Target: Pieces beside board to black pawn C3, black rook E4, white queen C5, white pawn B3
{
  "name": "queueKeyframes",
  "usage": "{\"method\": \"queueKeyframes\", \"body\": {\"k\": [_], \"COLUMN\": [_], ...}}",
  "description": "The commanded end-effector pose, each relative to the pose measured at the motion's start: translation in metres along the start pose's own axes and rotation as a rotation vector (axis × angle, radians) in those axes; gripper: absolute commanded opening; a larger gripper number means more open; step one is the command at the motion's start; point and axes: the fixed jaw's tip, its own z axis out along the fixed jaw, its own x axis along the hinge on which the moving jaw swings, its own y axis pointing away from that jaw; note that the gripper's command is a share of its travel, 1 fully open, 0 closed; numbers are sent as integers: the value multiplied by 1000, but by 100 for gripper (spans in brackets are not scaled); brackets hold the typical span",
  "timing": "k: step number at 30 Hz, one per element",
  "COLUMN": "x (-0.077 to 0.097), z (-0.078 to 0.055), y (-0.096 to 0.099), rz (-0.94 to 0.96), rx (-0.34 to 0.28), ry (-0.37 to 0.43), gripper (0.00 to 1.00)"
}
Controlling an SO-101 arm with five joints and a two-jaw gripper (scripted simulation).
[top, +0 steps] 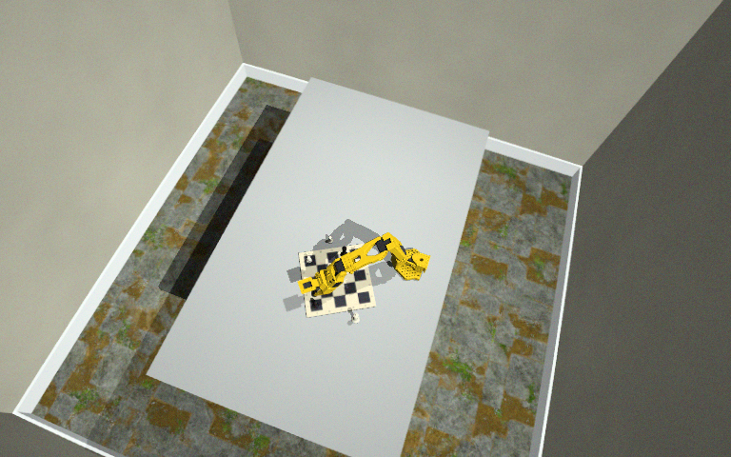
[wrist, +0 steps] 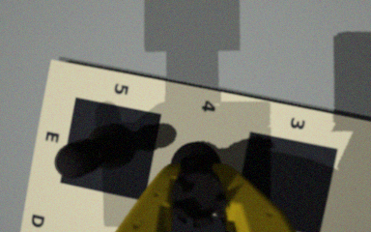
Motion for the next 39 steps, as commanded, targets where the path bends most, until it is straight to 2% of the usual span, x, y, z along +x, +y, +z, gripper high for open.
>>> {"method": "queueKeyframes", "body": {"k": [1,12,27,39], "x": [5,5,5,5], "z": [2,2,2,2], "y": [-2,-2,-2,-1], "rz": [7,7,7,7], "rx": [2,2,2,1], "ry": [17,17,17,17], "gripper": [0,0,11,12]}}
